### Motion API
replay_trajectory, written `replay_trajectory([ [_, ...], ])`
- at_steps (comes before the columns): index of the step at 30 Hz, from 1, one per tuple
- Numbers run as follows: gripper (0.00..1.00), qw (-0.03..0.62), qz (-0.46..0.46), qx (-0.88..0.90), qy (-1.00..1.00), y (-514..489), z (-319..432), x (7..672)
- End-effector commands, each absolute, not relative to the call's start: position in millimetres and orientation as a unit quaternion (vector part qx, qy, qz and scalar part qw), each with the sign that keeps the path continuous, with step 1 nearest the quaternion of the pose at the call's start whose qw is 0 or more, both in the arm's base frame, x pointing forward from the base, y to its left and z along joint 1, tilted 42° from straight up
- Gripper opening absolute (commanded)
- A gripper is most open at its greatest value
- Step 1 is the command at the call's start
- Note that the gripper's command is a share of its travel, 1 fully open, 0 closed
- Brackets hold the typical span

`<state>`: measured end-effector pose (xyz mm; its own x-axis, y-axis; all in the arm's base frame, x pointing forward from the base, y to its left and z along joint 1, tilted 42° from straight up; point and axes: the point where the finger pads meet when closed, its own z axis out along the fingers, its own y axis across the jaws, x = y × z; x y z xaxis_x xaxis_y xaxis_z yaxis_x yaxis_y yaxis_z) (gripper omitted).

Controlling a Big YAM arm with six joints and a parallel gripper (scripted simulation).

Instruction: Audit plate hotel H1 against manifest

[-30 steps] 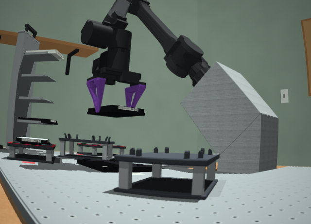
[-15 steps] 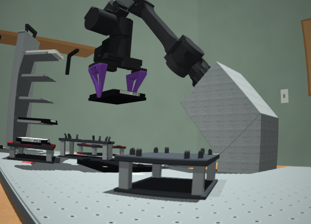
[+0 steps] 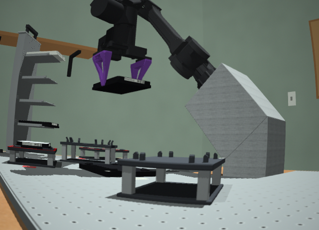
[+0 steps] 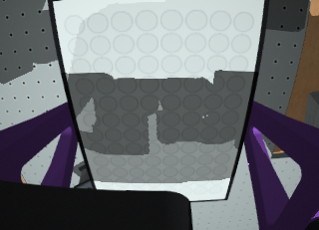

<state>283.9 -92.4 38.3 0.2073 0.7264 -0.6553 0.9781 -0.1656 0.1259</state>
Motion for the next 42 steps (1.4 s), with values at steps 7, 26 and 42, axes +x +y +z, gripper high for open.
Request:
replay_trajectory([
  [7,0.86,0.29,-0.203,0.739,0.573,-69.2,73.7,306.4],
  [26,0.86,0.276,-0.225,0.712,0.606,-80.0,104.9,302.4],
  [42,0.86,0.25,-0.257,0.635,0.684,-118.6,140.0,293.5],
])
